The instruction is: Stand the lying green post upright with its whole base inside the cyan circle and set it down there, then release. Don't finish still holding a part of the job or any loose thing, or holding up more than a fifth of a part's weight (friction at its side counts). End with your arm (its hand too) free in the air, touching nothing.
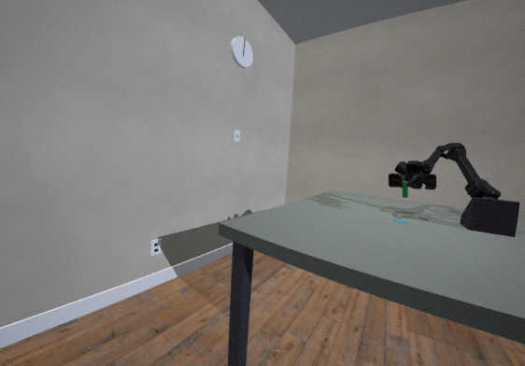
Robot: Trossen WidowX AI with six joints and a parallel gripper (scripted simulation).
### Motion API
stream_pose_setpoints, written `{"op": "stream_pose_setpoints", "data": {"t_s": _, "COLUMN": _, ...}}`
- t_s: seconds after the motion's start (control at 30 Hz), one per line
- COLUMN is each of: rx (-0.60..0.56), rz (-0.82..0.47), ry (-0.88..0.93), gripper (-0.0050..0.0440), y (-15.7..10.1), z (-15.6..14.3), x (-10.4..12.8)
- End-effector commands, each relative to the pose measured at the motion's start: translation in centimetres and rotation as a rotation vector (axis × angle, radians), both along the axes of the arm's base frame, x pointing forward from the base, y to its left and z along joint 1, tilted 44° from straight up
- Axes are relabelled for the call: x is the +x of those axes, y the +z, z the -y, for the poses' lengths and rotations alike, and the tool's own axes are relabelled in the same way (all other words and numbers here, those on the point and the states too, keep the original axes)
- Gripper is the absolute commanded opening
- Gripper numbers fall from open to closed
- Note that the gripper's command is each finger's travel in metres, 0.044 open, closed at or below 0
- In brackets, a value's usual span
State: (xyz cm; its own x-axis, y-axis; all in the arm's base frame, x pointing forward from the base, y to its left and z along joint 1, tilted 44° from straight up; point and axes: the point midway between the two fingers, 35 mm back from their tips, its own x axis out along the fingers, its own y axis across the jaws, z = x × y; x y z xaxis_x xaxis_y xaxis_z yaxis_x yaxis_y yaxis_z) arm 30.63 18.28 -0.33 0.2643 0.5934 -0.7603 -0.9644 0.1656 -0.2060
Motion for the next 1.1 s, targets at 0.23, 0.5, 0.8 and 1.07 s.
{"op": "stream_pose_setpoints", "data": {"t_s": 0.23, "rx": 0.045, "rz": 0.051, "ry": 0.027, "gripper": 0.0022, "y": 0.69, "z": 0.36, "x": -0.47}}
{"op": "stream_pose_setpoints", "data": {"t_s": 0.5, "rx": 0.067, "rz": 0.078, "ry": 0.04, "gripper": 0.0022, "y": 1.03, "z": 0.49, "x": -0.67}}
{"op": "stream_pose_setpoints", "data": {"t_s": 0.8, "rx": 0.067, "rz": 0.078, "ry": 0.04, "gripper": 0.0022, "y": 1.03, "z": 0.49, "x": -0.67}}
{"op": "stream_pose_setpoints", "data": {"t_s": 1.07, "rx": 0.067, "rz": 0.078, "ry": 0.04, "gripper": 0.0022, "y": 0.88, "z": 0.62, "x": -0.62}}
